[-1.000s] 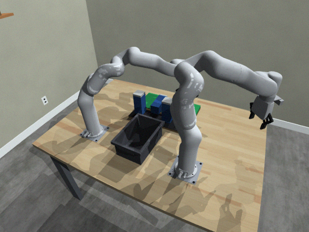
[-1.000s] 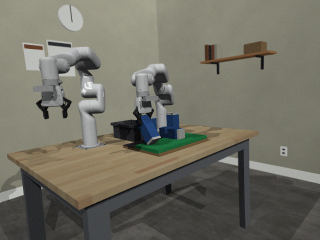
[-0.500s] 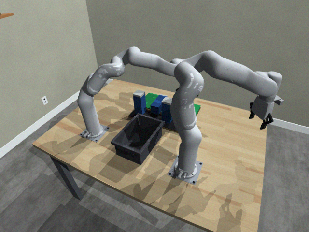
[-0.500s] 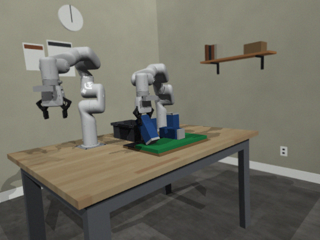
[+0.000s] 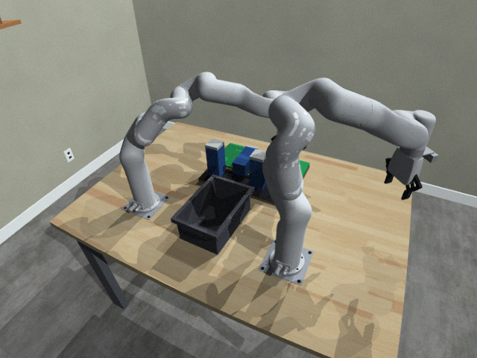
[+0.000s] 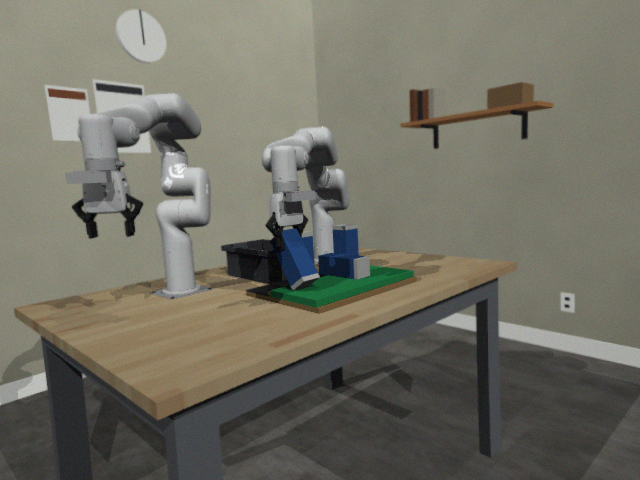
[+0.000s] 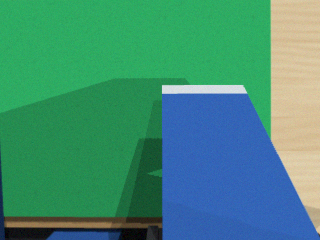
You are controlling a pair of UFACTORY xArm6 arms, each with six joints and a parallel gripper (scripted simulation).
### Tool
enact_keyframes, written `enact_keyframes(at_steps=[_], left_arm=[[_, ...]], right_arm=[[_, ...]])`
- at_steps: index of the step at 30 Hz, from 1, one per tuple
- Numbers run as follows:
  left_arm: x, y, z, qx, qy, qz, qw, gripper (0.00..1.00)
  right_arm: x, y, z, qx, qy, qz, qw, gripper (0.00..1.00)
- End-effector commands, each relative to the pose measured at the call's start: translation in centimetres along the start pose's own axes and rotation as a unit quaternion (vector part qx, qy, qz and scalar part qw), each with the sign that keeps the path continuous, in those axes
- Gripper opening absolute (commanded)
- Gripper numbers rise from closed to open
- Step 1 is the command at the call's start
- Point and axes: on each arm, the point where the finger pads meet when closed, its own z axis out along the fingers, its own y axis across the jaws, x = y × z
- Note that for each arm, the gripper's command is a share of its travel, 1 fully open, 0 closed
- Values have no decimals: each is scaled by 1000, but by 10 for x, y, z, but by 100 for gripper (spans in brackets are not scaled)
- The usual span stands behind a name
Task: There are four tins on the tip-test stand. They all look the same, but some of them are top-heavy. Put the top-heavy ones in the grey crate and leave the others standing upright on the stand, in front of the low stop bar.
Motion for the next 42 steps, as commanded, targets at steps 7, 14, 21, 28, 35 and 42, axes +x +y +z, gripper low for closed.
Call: enact_keyframes(at_steps=[7, 14, 21, 28, 35, 42], left_arm=[[1, 1, -8, -3, 2, 0, 1000, 74], [1, 1, -7, -3, 2, 0, 1000, 74], [1, 1, -8, -3, 2, 0, 1000, 74], [1, 1, -8, -3, 2, 0, 1000, 74], [1, 1, -9, -3, 2, 0, 1000, 74], [1, 1, -10, -3, 2, 1, 1000, 74]], right_arm=[[1, 0, -2, 0, 2, 0, 1000, 100], [1, 0, -2, 0, 2, 0, 1000, 100], [1, 0, -2, 0, 2, 0, 1000, 100], [1, 0, -2, 0, 2, 0, 1000, 100], [1, 0, -2, 0, 2, 0, 1000, 100], [1, 0, -2, 0, 2, 0, 1000, 100]])
